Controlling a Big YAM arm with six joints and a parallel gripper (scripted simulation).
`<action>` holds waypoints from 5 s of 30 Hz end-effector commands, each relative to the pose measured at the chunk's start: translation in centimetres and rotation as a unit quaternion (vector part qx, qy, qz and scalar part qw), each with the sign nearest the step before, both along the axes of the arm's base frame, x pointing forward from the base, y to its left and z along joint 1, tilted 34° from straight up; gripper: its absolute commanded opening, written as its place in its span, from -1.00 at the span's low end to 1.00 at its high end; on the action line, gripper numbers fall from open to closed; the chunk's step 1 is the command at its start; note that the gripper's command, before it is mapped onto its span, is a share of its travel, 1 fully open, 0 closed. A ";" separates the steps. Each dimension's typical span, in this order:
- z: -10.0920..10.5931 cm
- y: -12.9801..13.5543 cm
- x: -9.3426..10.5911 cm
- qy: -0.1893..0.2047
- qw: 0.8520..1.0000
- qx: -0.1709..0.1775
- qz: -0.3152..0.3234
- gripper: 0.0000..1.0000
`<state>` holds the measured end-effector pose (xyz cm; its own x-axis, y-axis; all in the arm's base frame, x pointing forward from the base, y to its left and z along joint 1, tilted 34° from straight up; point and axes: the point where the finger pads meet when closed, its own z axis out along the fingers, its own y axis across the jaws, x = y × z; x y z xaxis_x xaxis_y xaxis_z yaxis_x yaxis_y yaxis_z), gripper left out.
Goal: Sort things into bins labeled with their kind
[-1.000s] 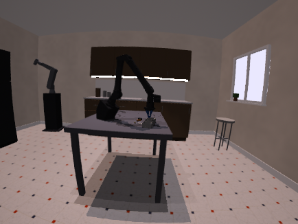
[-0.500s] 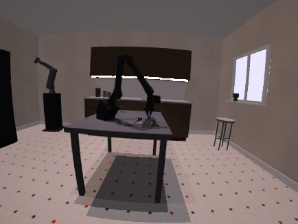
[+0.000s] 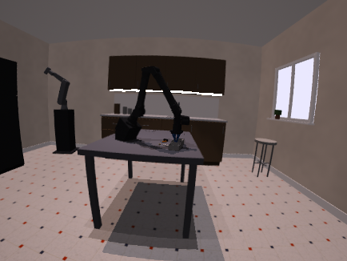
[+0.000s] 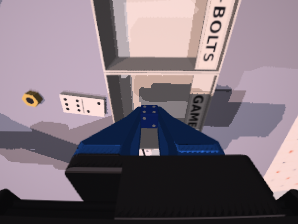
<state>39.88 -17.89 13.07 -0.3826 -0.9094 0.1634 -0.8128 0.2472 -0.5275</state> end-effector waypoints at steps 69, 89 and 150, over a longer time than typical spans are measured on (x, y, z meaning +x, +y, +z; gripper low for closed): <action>6.0 1.1 0.0 -0.031 0.999 -0.008 0.002 -0.40; 1.6 1.2 -5.5 -0.057 0.992 0.050 -0.101 -0.21; 0.5 1.5 -7.2 -0.272 0.651 0.341 -0.621 -0.21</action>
<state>31.95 -16.63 12.30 -0.7884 0.3160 -0.5279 0.4369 0.8916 -0.1189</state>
